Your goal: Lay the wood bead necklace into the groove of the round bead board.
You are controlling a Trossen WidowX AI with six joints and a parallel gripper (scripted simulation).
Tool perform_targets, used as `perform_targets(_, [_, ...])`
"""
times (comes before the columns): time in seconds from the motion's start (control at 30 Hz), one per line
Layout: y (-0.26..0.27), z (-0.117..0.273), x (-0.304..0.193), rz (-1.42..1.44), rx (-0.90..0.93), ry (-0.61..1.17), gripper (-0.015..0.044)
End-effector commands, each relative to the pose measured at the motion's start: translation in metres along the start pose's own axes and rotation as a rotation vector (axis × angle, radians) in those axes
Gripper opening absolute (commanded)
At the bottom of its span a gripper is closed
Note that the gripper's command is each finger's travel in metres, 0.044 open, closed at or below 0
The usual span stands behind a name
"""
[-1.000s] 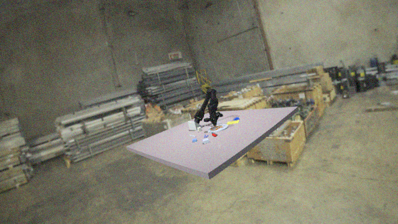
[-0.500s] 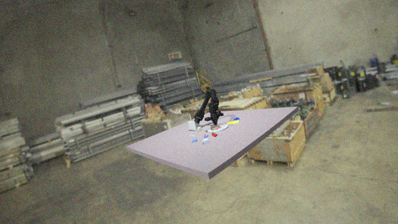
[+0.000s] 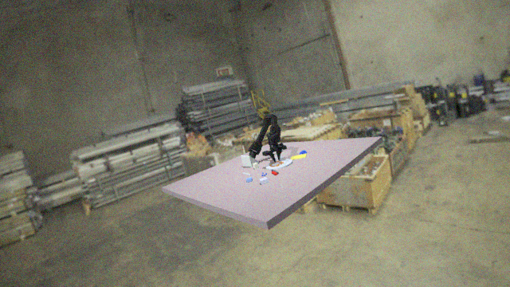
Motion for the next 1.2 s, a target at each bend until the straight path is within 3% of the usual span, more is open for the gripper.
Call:
perform_targets(0.0, [-0.0001, 0.0002, 0.0, 0.002, -0.002, 0.0, 0.0262])
perform_targets(0.23, [-0.0002, 0.0021, -0.0007, -0.004, 0.002, 0.003, 0.044])
perform_targets(1.13, [-0.0002, 0.0055, -0.0007, -0.003, 0.003, 0.003, 0.044])
perform_targets(1.17, [-0.0002, 0.0065, -0.0003, -0.005, 0.003, 0.003, 0.0414])
Point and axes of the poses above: the point midway between the two fingers, 35 mm back from their tips, its own z axis back along the fingers, its own y axis across the jaws, x = y × z, the point moved 2 cm from there along z, back along the fingers, and after that the axes turned 1 degree about -z, right-handed, at the moved point
